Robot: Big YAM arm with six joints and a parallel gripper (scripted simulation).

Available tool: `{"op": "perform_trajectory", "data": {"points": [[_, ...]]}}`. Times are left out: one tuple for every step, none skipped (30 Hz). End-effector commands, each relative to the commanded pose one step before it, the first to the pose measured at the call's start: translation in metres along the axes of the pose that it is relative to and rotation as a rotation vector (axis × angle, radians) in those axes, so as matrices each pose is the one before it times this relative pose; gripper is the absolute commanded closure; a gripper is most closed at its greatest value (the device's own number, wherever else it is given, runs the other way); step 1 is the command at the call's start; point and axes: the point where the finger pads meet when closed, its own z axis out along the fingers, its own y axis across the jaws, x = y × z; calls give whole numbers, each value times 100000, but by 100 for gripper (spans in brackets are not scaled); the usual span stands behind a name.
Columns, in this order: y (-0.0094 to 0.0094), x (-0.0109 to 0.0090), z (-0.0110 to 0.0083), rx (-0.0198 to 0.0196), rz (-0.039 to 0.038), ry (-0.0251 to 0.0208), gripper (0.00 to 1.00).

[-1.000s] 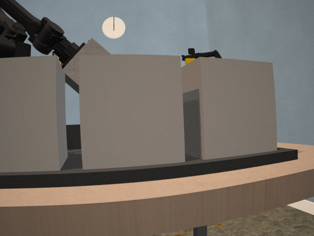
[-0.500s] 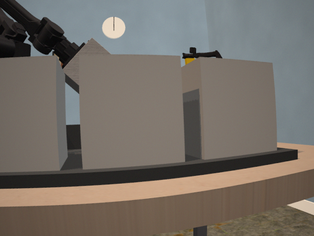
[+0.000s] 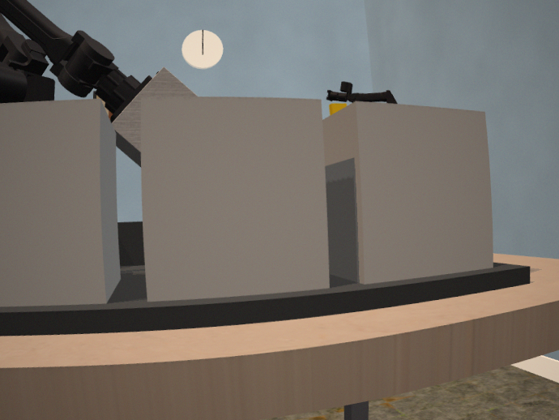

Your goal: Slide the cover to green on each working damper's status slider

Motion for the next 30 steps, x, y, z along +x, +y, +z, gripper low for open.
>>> {"op": "perform_trajectory", "data": {"points": [[-103,-23,319,586,-207,179,100],[0,0,0,0,0,0,100],[0,0,0,0,0,0,100],[0,0,0,0,0,0,100],[0,0,0,0,0,0,100],[0,0,0,0,0,0,100],[0,0,0,0,0,0,100],[0,0,0,0,0,0,100],[0,0,0,0,0,0,100],[0,0,0,0,0,0,100],[0,0,0,0,0,0,100],[-1,0,0,-1,1,0,100],[0,0,0,0,0,0,100],[0,0,0,0,0,0,100],[-4,3,0,-3,3,-2,100],[-8,6,1,-7,8,-6,100],[-14,10,1,-12,13,-9,100],[-19,14,1,-16,18,-13,100],[-23,17,2,-20,22,-15,100],[-26,19,2,-22,25,-17,100],[-27,20,2,-23,26,-18,100],[-26,19,2,-22,25,-17,100],[-23,17,1,-20,22,-15,100],[-32,24,1,33,-34,23,100],[-26,19,1,31,-32,22,100],[-15,11,0,19,-20,13,100],[-7,5,0,8,-8,6,100],[-1,1,0,1,-1,1,100],[0,0,0,0,0,0,100],[0,0,0,0,0,0,100]]}}
